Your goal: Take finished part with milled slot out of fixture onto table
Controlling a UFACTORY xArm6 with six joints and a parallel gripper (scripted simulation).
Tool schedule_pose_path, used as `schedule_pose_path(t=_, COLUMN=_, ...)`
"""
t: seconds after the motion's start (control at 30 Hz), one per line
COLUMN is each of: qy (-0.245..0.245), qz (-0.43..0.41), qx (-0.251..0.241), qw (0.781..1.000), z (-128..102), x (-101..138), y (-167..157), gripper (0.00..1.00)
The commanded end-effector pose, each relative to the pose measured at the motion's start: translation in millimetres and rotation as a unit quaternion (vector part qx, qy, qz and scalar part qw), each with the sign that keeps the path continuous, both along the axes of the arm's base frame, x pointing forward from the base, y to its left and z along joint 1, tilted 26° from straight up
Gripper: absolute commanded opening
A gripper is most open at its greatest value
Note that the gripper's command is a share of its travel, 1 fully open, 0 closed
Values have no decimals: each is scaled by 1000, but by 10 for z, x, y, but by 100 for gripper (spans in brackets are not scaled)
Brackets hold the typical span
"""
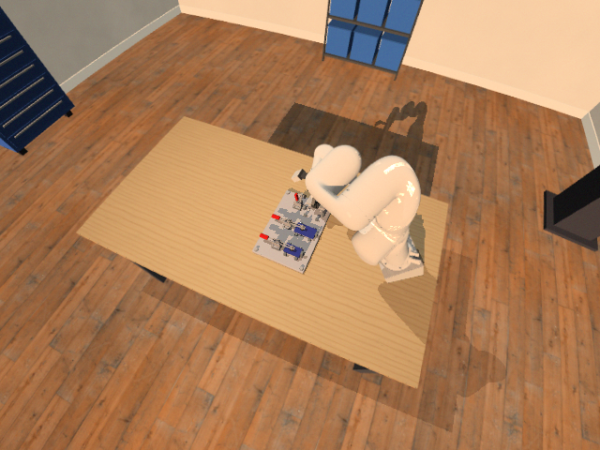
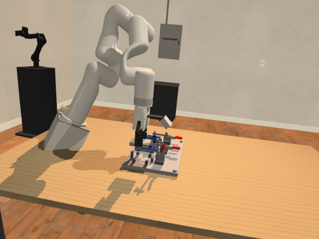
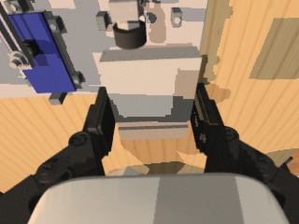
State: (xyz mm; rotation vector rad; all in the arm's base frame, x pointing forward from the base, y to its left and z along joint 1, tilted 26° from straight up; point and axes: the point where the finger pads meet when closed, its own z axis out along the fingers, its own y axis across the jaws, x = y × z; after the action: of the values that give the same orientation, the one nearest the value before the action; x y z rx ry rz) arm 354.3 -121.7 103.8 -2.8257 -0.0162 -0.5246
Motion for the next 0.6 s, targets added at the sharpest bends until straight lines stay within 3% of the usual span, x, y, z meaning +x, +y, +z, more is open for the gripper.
schedule_pose_path(t=0.0, qy=-1, qz=0, qx=-1, qw=1000, z=-2, x=12, y=-55, gripper=0)
schedule_pose_path(t=0.57, qy=-1, qz=0, qx=-1, qw=1000, z=-83, x=31, y=-365, gripper=0)
